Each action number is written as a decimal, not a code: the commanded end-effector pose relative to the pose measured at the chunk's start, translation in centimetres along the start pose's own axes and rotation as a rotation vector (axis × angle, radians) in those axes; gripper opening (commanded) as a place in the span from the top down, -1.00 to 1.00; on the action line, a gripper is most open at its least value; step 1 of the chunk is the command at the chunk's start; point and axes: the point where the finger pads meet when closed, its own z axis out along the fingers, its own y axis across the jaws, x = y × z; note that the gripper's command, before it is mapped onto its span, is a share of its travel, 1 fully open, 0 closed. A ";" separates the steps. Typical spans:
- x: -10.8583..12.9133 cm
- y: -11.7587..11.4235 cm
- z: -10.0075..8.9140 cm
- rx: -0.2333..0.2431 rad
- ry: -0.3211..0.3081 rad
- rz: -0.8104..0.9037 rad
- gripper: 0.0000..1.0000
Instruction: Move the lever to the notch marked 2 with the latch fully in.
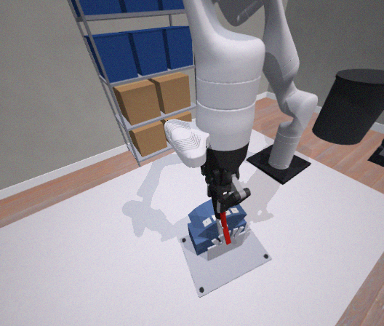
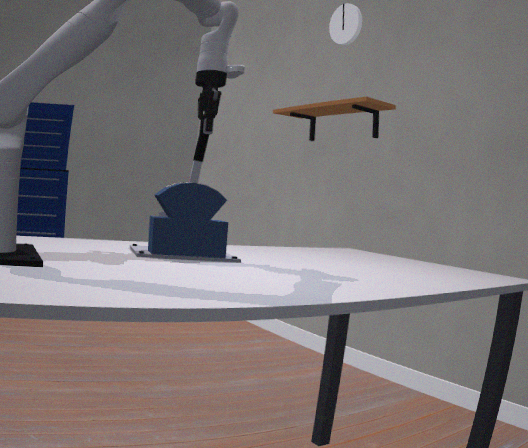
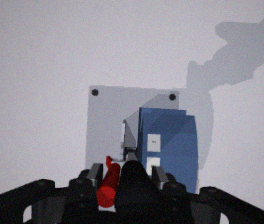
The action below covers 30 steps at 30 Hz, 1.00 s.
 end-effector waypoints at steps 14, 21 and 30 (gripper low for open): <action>-0.9 -0.2 0.2 0.002 -0.021 -0.002 -0.96; -0.9 -0.2 0.2 0.002 -0.021 -0.002 -0.96; -0.8 -0.3 0.1 0.003 -0.020 -0.001 -0.96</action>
